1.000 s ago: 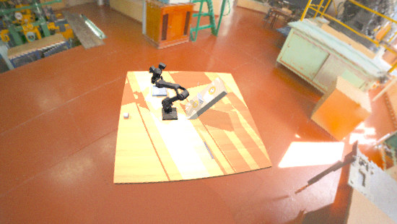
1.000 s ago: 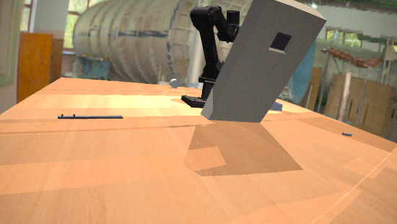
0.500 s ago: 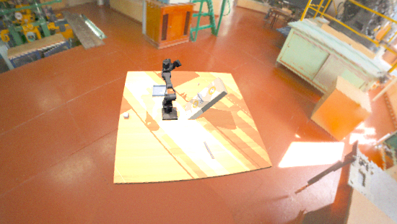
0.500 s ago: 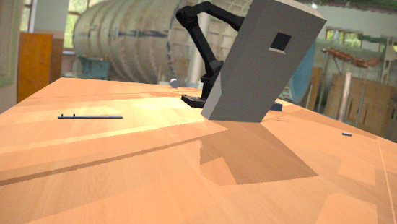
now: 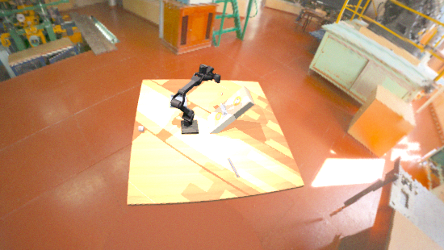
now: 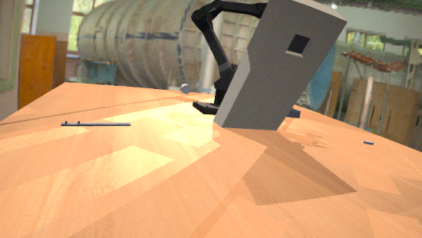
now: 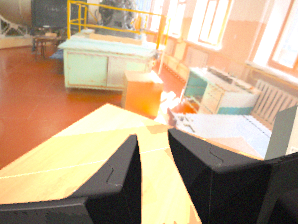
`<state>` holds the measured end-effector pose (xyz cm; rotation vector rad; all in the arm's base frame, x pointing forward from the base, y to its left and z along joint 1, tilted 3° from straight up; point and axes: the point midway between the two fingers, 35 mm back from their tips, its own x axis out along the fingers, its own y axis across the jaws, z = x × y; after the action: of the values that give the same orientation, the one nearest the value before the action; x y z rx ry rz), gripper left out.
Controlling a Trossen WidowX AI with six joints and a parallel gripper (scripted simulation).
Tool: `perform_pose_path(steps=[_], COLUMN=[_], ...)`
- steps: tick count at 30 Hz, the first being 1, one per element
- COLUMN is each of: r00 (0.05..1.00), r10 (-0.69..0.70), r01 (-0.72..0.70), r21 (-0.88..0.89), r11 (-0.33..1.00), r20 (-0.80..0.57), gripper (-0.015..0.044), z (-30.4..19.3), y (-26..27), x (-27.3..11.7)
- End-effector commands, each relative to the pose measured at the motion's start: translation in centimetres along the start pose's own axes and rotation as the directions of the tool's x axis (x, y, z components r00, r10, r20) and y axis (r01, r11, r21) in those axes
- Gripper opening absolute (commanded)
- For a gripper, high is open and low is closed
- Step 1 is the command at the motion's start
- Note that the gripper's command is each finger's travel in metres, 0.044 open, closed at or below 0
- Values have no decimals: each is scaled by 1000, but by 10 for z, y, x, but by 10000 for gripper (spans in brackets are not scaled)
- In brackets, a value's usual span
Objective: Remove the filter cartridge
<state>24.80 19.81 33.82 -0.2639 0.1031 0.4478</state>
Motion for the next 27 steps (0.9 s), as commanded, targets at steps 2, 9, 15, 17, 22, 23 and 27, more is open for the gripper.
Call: perform_pose_path(steps=[2,9,15,17,22,23,27], r00=[987,925,844,819,810,810,810], r10=[-89,-184,-226,-231,-231,-231,-231], r01=[121,358,535,566,574,574,574], r21=[260,597,781,806,810,810,810], r11=[958,718,321,174,119,119,119], r20=[-132,-332,-486,-526,-539,-539,-539], gripper=[90,90,90,90,90,90,90], z=[-16,-50,-78,-86,-89,-89,-89], y=[-57,-132,-188,-202,-207,-207,-207], x=[11,2,-27,-38,-43,-43,-43])
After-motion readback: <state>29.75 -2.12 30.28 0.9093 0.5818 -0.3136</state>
